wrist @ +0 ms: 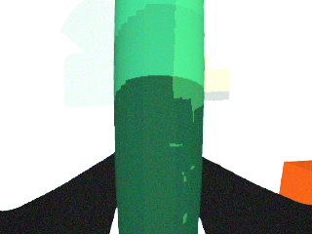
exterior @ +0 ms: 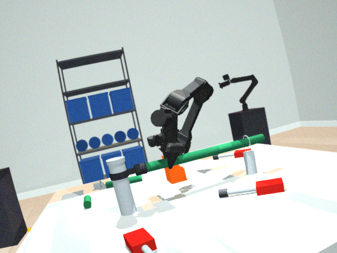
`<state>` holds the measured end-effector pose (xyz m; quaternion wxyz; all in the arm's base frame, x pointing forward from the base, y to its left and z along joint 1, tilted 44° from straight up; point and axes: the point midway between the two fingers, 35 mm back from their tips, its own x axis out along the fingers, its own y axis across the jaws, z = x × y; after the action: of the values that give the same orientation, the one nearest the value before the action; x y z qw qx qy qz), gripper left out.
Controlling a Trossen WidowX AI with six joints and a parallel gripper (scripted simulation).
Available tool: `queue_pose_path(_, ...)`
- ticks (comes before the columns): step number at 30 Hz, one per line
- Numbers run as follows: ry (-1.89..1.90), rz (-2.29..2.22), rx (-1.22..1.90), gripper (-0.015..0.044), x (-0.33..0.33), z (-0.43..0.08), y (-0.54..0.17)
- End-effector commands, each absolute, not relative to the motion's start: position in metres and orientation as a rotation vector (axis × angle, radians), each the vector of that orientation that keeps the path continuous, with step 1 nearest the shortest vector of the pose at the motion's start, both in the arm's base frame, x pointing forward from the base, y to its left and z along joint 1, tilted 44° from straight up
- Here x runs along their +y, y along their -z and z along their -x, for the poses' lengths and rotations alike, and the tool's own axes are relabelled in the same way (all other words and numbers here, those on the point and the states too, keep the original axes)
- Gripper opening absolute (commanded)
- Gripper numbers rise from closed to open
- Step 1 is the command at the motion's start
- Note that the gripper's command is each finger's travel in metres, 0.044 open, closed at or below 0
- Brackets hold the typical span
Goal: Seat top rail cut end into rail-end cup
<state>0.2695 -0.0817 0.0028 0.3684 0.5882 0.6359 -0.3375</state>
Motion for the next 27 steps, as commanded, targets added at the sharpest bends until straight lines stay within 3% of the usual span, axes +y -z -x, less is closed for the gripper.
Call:
queue_pose_path(1,0.867,-1.51,1.632,0.0,-0.081,-0.27,-0.003)
queue_pose_path(4,0.867,-1.51,1.632,0.0,-0.081,-0.27,-0.003)
queue_pose_path(21,0.866,-1.51,1.634,0.044,-0.08,-0.269,-0.036)
queue_pose_path(27,0.866,-1.51,1.635,0.044,-0.079,-0.267,-0.059)
